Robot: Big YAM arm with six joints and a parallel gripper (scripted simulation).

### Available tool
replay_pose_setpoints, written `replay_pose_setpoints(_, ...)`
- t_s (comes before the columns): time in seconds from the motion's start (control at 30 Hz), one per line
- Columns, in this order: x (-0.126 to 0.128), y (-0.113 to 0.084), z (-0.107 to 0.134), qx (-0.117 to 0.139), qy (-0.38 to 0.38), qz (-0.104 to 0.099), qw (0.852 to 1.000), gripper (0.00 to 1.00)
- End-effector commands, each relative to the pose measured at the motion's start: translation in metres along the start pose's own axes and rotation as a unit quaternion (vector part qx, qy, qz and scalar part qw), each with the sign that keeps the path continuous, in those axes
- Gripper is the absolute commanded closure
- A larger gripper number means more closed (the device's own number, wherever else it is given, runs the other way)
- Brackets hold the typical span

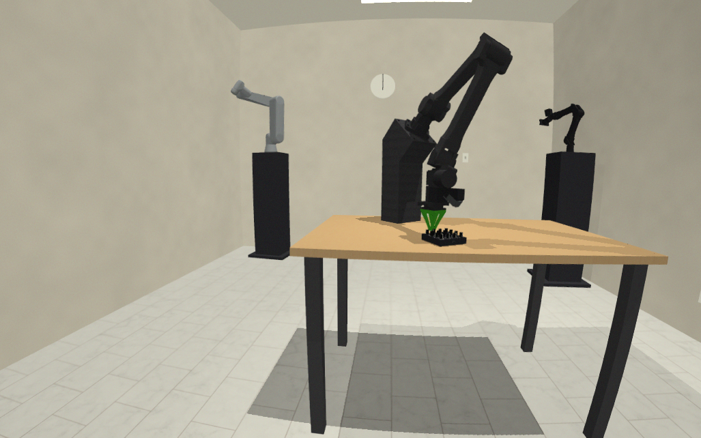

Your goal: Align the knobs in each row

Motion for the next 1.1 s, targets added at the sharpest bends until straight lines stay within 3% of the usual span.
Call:
replay_pose_setpoints(0.0, 0.0028, 0.0051, -0.0036, -0.005, -0.001, -0.001, 1.0, 0.82)
replay_pose_setpoints(0.53, 0.0028, 0.0051, -0.0036, -0.005, -0.001, -0.001, 1.0, 0.82)
replay_pose_setpoints(0.57, 0.0028, 0.0051, -0.0036, -0.005, -0.001, -0.001, 1.0, 0.97)
replay_pose_setpoints(1.07, 0.0021, 0.0039, -0.0055, -0.007, -0.001, 0.0, 1.0, 0.97)
Point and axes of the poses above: the point where the finger pads meet when closed, its own y axis out along the fingers, its own x axis across the jaws, z = x × y, the point moved 3 cm from there along -y, back along the fingers, and after that the axes turned 10 degrees about y, right-handed, at the moved point
